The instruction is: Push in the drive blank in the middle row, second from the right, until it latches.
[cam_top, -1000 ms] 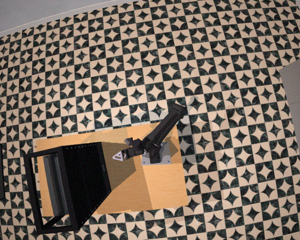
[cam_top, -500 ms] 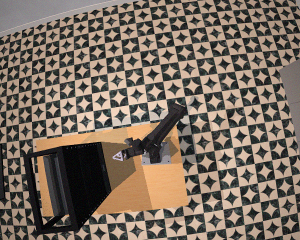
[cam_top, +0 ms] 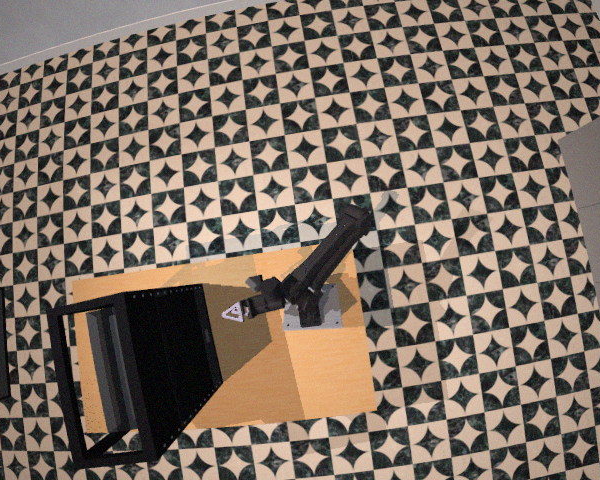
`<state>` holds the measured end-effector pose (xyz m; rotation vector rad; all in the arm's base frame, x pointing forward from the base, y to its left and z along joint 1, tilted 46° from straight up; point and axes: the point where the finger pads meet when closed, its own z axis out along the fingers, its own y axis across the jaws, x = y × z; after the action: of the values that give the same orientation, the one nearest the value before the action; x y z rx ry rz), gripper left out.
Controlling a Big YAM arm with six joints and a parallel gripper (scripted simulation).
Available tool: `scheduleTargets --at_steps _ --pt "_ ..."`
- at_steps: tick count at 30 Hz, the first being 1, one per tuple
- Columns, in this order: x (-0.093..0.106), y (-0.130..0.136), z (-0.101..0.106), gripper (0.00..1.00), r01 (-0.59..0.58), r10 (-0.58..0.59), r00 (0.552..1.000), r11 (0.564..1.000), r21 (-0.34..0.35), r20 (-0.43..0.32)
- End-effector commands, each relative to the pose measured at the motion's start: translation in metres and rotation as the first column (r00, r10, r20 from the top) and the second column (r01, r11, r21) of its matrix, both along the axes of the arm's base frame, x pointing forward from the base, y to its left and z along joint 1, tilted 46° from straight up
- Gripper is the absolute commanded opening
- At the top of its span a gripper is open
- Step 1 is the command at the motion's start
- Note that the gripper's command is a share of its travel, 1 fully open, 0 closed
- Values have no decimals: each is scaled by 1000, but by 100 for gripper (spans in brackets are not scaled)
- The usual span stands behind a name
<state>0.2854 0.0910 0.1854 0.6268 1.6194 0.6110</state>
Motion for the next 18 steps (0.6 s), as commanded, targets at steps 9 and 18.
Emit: scheduleTargets --at_steps 9,18 --pt "53 6 24 100 16 -17 999 1000 16 51" --pt "88 7 19 100 17 -17 998 1000 12 52"
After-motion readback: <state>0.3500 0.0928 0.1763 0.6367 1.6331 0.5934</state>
